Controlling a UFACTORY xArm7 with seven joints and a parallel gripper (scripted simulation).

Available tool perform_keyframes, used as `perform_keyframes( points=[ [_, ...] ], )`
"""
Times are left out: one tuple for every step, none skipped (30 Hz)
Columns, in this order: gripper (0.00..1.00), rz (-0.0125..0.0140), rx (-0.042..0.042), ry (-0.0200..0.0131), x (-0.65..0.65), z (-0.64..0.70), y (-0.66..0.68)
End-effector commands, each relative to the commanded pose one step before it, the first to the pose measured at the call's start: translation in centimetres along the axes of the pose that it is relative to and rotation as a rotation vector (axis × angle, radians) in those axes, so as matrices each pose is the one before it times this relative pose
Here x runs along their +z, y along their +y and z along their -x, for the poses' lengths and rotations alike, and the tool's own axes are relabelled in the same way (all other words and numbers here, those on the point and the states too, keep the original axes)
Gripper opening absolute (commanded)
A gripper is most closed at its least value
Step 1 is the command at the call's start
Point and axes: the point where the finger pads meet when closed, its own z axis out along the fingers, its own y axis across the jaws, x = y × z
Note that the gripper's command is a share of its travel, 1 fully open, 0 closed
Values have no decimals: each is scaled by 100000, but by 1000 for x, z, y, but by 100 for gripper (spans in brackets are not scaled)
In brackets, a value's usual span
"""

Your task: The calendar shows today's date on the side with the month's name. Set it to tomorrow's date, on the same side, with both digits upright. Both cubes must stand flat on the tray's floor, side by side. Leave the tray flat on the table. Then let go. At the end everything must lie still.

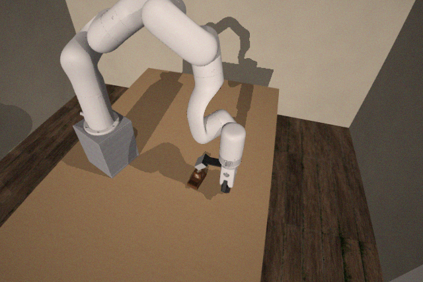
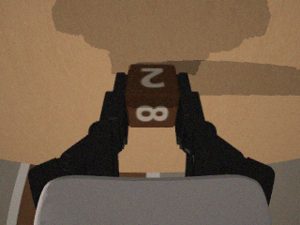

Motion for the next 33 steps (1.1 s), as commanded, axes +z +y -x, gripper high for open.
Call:
perform_keyframes(
  points=[
    [29,10,8,-449,-444,211,2],
    [29,0,0,0,-278,0,0],
    [29,1,1,0,-374,-1,0],
    [29,0,0,0,-470,0,0],
    [29,-1,-1,0,-560,1,0],
    [29,0,0,0,-638,0,0],
    [29,1,1,1,-701,-1,0],
    [29,-1,-1,-1,-749,1,0],
    [29,0,0,0,-775,0,0],
    [29,1,1,0,-781,0,0],
    [29,-1,-1,-1,-765,1,0],
    [29,1,2,1,-726,-1,0],
    [29,-1,-2,-1,-670,1,0],
    [29,0,0,0,-593,0,0],
    [29,0,0,0,0,0,0],
    [29,0,0,0,0,0,0],
    [29,0,0,0,-504,0,0],
    [29,0,0,0,-405,0,0],
    [29,0,0,0,-302,0,0],
    [29,0,0,0,-203,0,0],
    [29,1,1,1,-114,-1,0],
    [29,0,1,0,-46,0,0],
    [29,0,0,0,-7,0,0],
    [29,0,0,0,0,0,0],
    [29,0,0,0,0,0,0],
    [29,0,0,0,0,0,0],
    [29,0,0,0,0,0,0],
    [29,0,0,0,0,0,0],
    [29,0,0,0,0,0,0],
    [29,0,28,1,0,-1,2],
    [29,2,190,4,1,-10,16],
    [29,0,0,0,0,0,0],
    [29,0,0,0,0,0,0]
  ],
)
